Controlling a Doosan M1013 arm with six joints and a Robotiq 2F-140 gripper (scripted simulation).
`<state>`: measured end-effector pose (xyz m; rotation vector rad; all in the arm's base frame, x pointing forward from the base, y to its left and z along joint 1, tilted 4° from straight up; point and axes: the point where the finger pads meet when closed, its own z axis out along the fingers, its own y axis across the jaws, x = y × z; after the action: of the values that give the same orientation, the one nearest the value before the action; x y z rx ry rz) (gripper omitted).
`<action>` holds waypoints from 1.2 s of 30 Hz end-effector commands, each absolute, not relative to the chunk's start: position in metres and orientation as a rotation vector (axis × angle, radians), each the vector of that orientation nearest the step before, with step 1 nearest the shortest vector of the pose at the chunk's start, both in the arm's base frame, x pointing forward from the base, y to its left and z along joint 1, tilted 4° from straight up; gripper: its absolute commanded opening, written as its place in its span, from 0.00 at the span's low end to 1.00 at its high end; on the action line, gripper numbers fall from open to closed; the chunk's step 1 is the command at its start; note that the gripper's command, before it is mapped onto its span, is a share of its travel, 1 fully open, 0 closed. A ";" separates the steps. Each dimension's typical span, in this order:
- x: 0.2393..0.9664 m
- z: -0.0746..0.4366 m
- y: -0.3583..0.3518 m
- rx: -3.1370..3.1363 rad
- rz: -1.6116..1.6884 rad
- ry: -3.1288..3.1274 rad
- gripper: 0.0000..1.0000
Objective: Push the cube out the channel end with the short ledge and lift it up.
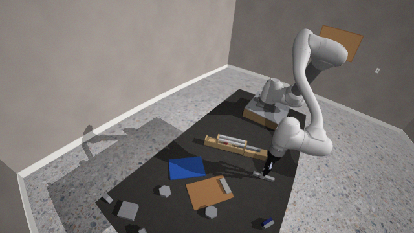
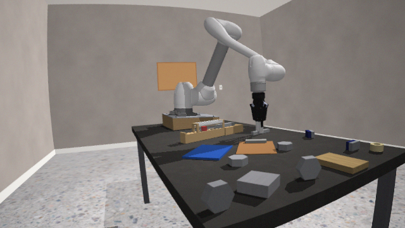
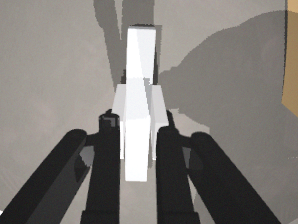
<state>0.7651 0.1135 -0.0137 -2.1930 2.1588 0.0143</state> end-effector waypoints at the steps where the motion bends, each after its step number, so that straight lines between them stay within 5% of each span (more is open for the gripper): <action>1: 0.765 -0.016 0.119 -2.194 0.014 2.151 0.00; 30: 0.765 -0.015 0.119 -2.194 0.014 2.151 0.00; 36: 0.764 0.016 0.117 -2.194 0.014 2.151 0.00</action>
<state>0.7645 0.1136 -0.0018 -2.1915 2.1558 0.0112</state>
